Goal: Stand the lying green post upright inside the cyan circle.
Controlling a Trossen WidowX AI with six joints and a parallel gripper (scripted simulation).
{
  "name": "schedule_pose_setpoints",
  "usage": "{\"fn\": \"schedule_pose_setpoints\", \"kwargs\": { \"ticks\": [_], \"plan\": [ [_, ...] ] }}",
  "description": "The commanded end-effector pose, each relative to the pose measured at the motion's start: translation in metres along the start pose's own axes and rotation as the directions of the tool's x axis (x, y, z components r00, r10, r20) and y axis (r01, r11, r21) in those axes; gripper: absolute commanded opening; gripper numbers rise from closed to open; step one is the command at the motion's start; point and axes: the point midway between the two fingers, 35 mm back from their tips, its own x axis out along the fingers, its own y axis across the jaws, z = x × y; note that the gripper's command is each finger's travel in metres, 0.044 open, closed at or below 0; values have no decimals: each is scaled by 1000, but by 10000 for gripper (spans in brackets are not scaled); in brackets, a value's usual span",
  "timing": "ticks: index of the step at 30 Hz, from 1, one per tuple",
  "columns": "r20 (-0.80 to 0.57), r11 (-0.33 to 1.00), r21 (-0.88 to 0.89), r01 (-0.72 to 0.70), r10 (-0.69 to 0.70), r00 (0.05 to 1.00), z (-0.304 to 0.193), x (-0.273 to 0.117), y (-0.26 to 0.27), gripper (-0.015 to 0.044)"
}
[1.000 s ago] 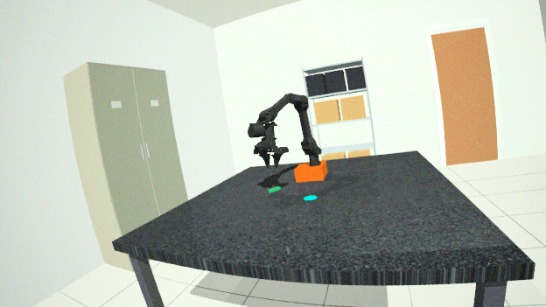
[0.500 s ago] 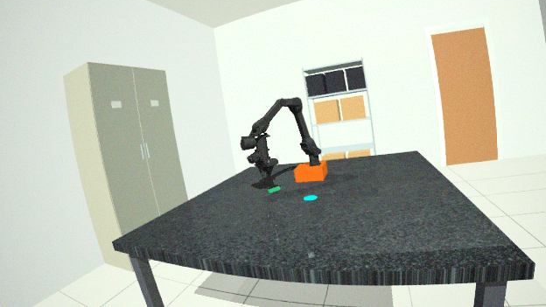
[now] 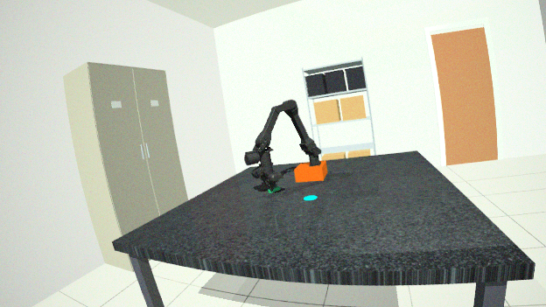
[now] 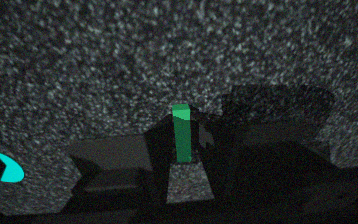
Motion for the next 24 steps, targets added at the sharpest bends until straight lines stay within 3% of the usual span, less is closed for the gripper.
{"fn": "schedule_pose_setpoints", "kwargs": {
  "ticks": [1,24],
  "plan": [
    [-2,1000,2,4,-4,1000,-1,1,-1,22],
    [-1,1000,2,4,-4,1000,6,-58,-1,22]
  ]
}}
